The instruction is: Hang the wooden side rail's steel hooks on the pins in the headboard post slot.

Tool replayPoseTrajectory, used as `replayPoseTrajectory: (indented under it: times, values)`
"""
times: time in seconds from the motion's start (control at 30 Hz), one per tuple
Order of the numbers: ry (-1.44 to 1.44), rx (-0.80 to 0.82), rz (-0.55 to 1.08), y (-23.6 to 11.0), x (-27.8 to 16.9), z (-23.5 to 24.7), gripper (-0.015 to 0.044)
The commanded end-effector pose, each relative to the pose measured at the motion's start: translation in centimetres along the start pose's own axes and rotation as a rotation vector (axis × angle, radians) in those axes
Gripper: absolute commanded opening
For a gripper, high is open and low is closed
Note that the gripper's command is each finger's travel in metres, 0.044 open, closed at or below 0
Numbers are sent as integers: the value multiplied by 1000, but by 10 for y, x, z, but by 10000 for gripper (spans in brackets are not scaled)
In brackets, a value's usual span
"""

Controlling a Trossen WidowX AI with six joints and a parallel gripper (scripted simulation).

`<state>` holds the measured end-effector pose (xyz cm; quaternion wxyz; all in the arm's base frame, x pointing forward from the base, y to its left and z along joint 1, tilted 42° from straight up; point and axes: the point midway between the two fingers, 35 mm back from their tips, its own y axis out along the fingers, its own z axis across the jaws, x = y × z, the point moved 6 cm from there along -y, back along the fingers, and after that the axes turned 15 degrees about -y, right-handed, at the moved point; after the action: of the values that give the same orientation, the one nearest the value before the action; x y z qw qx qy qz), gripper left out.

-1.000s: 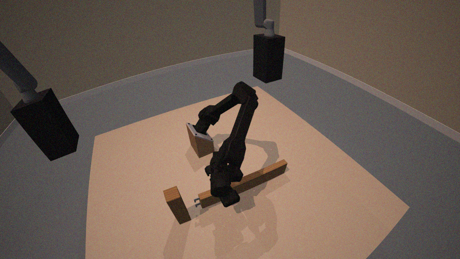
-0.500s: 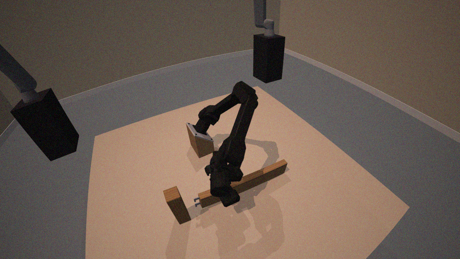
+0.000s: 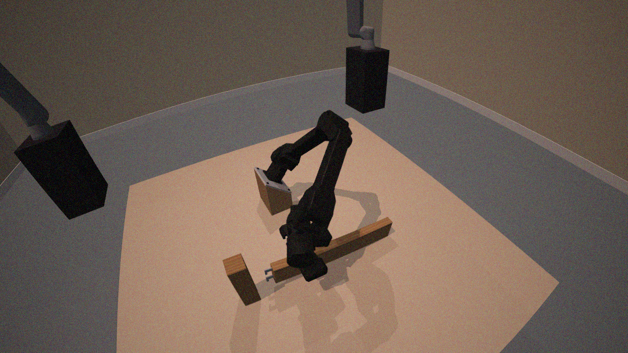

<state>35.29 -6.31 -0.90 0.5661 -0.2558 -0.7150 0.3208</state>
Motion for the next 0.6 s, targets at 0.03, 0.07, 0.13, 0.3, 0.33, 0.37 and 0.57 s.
replayPoseTrajectory:
  times: [0.03, 0.07, 0.13, 0.3, 0.33, 0.37, 0.57]
  values:
    - [-1, -14, 12, -8, -2, -1, 0]
    - [-1, -14, 12, -8, -2, -1, 0]
    - [-1, -14, 12, -8, -2, -1, 0]
    - [-1, -14, 12, -9, -2, -1, 0]
    - [-1, -14, 12, -9, -2, -1, 0]
    - [-1, -14, 12, -9, -2, -1, 0]
    - [-1, -14, 12, -8, -3, -1, 0]
